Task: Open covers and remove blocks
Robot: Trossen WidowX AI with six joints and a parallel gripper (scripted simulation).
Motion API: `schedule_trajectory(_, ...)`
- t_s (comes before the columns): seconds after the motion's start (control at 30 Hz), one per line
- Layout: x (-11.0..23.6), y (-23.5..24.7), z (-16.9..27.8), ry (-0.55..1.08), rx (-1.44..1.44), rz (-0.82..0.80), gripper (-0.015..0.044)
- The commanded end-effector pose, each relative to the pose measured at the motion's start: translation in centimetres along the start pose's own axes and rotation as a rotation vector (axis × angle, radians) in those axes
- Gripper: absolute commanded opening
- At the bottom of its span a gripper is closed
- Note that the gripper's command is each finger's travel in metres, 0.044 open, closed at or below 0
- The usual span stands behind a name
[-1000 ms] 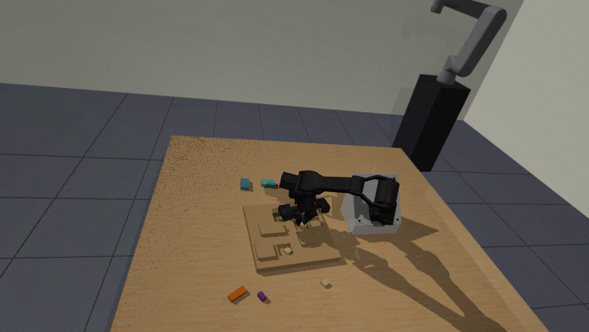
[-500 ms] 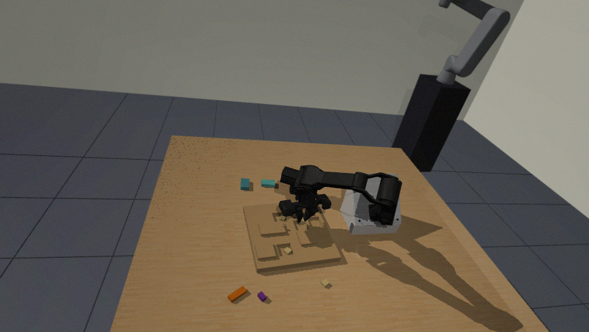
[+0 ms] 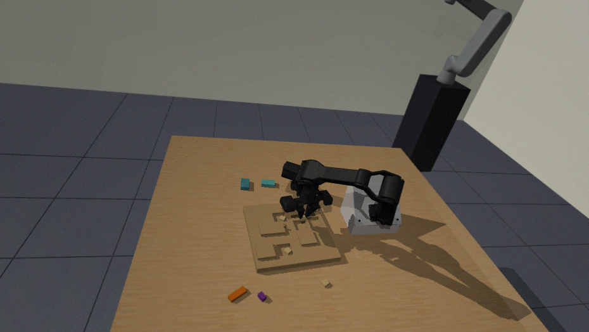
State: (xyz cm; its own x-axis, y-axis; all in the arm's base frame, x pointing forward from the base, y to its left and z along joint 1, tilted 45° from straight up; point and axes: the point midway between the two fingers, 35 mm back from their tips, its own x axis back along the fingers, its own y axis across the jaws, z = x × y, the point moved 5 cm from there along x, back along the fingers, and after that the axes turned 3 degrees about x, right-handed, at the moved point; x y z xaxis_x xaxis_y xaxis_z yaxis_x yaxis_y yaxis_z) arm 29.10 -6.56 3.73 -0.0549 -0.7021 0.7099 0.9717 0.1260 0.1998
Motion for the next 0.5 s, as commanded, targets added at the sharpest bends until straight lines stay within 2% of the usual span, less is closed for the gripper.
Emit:
schedule_trajectory(0.0,0.8,0.1,-0.1,-0.006,0.009,0.002,0.008)
schedule_trajectory(0.47,4.4,0.1,0.0,-0.007,0.008,0.002,0.008)
